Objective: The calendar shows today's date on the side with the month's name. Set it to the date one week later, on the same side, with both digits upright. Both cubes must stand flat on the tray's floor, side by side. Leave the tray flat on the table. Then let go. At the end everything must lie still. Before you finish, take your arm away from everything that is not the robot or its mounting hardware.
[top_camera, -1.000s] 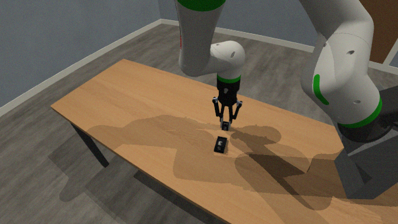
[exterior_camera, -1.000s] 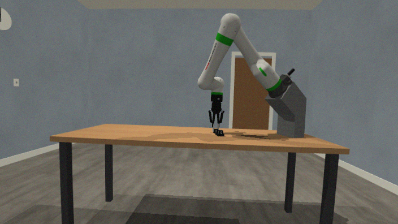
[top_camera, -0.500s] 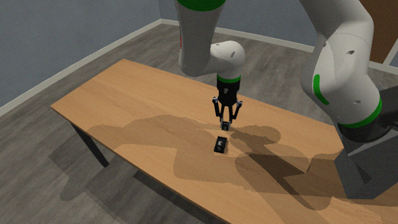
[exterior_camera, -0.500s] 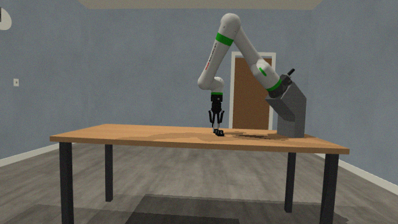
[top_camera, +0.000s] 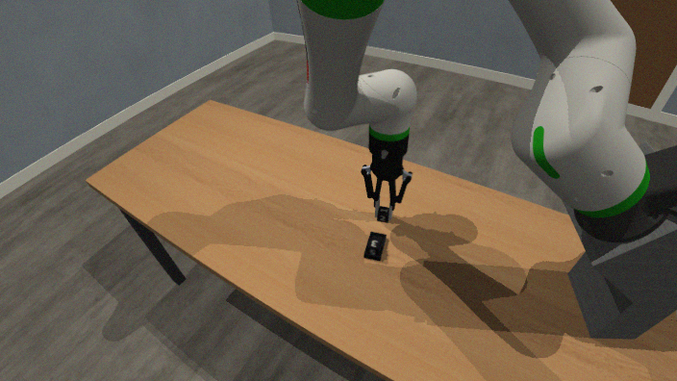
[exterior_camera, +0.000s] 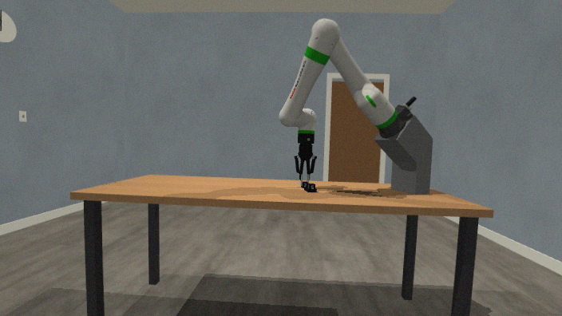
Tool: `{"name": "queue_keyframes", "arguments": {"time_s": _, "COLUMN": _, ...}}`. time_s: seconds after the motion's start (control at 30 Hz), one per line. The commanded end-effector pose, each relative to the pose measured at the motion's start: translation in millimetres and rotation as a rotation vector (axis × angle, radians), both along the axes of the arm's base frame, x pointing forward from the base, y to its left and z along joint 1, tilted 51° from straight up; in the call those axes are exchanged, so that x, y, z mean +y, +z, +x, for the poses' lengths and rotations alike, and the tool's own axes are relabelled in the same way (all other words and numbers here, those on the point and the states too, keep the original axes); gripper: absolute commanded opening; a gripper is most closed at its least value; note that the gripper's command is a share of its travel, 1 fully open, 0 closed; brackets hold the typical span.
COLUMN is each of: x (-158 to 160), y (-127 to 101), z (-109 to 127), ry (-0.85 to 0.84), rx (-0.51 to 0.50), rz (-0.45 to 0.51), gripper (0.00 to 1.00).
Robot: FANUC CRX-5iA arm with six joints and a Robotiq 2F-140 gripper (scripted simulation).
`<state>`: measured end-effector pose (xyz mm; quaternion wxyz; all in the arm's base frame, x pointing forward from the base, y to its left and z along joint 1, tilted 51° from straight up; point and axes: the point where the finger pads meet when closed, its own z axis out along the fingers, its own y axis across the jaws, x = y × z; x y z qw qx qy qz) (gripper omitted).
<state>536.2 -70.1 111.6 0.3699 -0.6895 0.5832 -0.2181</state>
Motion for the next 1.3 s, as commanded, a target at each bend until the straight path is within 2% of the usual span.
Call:
{"name": "queue_keyframes", "arguments": {"time_s": 0.0, "x": -0.2, "y": 0.1, "z": 0.0, "ry": 0.000, "rx": 0.000, "rz": 0.000, "gripper": 0.17}}
{"name": "queue_keyframes", "arguments": {"time_s": 0.67, "x": -0.2, "y": 0.1, "z": 0.0, "ry": 0.000, "rx": 0.000, "rz": 0.000, "gripper": 0.17}}
{"name": "queue_keyframes", "arguments": {"time_s": 1.27, "x": -0.2, "y": 0.1, "z": 0.0, "ry": 0.000, "rx": 0.000, "rz": 0.000, "gripper": 0.29}}
